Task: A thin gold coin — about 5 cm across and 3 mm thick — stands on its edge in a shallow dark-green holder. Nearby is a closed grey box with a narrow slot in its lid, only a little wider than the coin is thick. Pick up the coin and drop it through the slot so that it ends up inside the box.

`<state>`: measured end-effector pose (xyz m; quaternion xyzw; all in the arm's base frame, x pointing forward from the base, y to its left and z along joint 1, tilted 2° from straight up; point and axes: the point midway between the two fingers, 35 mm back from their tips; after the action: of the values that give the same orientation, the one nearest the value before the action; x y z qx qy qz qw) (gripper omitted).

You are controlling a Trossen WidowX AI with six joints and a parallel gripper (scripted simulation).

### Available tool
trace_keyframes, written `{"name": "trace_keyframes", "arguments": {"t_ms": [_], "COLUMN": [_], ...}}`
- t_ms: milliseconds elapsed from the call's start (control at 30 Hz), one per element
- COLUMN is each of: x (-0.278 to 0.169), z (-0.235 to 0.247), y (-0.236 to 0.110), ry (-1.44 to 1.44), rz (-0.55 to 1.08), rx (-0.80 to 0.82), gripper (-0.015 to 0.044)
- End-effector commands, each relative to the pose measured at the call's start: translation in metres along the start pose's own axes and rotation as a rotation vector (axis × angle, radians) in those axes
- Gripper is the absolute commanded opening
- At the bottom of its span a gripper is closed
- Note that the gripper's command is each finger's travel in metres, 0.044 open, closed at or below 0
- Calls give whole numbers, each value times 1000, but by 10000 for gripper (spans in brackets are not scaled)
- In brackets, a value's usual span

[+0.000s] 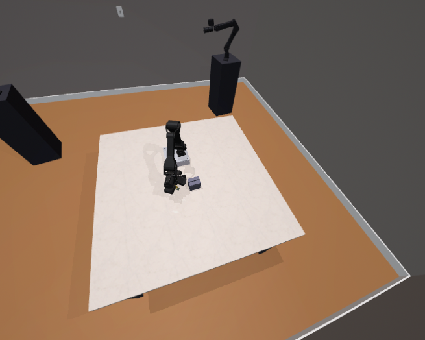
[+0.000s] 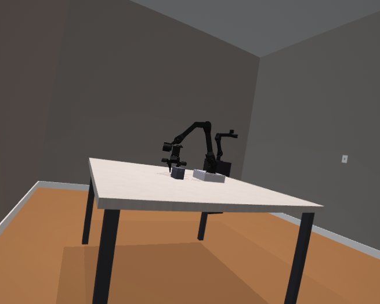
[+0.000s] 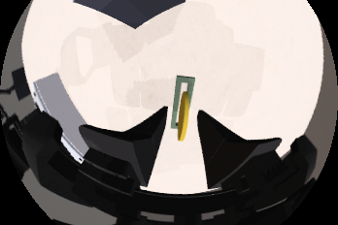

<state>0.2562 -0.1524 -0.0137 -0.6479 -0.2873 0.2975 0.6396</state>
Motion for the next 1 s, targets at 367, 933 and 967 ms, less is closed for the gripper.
{"name": "trace_keyframes", "arguments": {"t_ms": [367,933,967], "x": [1,1,1], "z": [2,-2,-2], "y": [5,-20,-23], "ry": [-3,-3,-3], "rz": [-5,-5,-5], "rx": [4,4,4], "gripper": [0,0,0]}}
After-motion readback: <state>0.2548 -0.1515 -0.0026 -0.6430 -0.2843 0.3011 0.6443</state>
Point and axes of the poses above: the point midway between the two fingers, 35 mm back from their tips, its own y axis out along the fingers, its own z axis across the jaws, x = y × z, and after that the axes turned 1 degree about y, right-handed
